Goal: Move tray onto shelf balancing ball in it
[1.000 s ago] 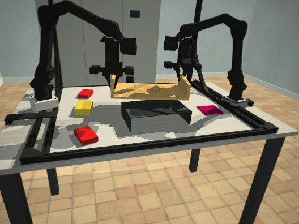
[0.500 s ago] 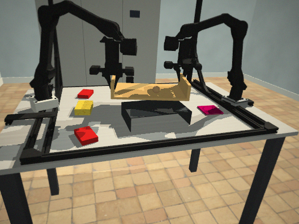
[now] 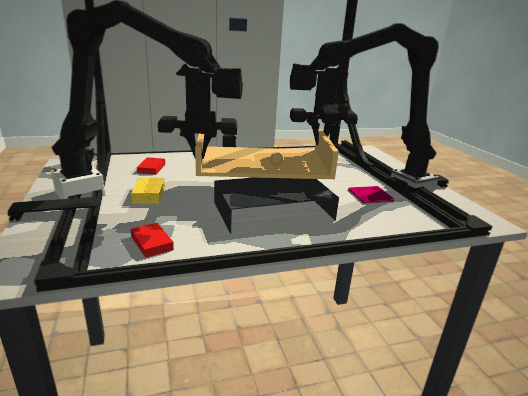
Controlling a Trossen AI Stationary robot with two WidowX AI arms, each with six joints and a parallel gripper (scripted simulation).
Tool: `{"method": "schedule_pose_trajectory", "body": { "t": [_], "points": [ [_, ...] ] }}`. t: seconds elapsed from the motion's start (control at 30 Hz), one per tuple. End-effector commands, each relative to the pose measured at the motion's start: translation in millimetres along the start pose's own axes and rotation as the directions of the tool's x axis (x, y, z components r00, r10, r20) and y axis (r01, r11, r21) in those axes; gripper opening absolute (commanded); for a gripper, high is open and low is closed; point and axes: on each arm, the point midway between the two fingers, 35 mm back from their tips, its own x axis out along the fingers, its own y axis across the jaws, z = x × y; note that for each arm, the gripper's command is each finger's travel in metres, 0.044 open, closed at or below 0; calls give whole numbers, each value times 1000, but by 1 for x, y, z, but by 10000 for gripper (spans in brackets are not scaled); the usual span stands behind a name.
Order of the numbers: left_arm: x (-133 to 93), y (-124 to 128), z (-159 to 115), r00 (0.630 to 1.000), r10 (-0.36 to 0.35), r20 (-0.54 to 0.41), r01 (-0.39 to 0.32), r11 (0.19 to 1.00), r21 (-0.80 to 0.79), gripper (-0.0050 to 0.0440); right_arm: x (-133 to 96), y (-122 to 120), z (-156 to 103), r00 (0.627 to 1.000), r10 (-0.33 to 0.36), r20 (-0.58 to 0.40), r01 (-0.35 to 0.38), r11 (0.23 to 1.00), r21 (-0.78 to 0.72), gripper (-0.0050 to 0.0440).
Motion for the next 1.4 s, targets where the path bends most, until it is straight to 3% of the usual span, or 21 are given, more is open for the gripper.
{"method": "schedule_pose_trajectory", "body": {
  "t": [0.0, 0.13, 0.5, 0.67, 1.07, 1.23, 1.37],
  "points": [
    [0, 1, 2, 1000, -2, 7, 2, 1000, -1, 20, -2, 1, 2, 1000, -1, 7, 1, 1000, -1, 20],
    [1, 1, 3, 999, 3, 39, -3, 1000, -1, 20, -3, 1, 3, 999, 4, 38, -4, 1000, -1, 20],
    [-1, 2, 7, 1000, -7, -13, 7, 1000, -1, 20, -1, 2, 7, 1000, -5, -13, 5, 1000, -1, 20],
    [2, 2, 9, 999, 0, 39, 0, 1000, -1, 20, -4, 2, 8, 999, 2, 38, -2, 1000, -1, 20],
    [-1, 3, 13, 1000, -7, -12, 7, 1000, -1, 20, -1, 3, 13, 1000, -5, -13, 5, 1000, -1, 20],
    [2, 3, 14, 999, 0, 38, 0, 1000, -1, 20, -4, 4, 14, 999, 1, 37, -1, 1000, -1, 20],
    [0, 3, 17, 1000, 2, 15, -2, 1000, -1, 20, -2, 4, 17, 1000, 3, 14, -3, 1000, -1, 20]
  ]
}}
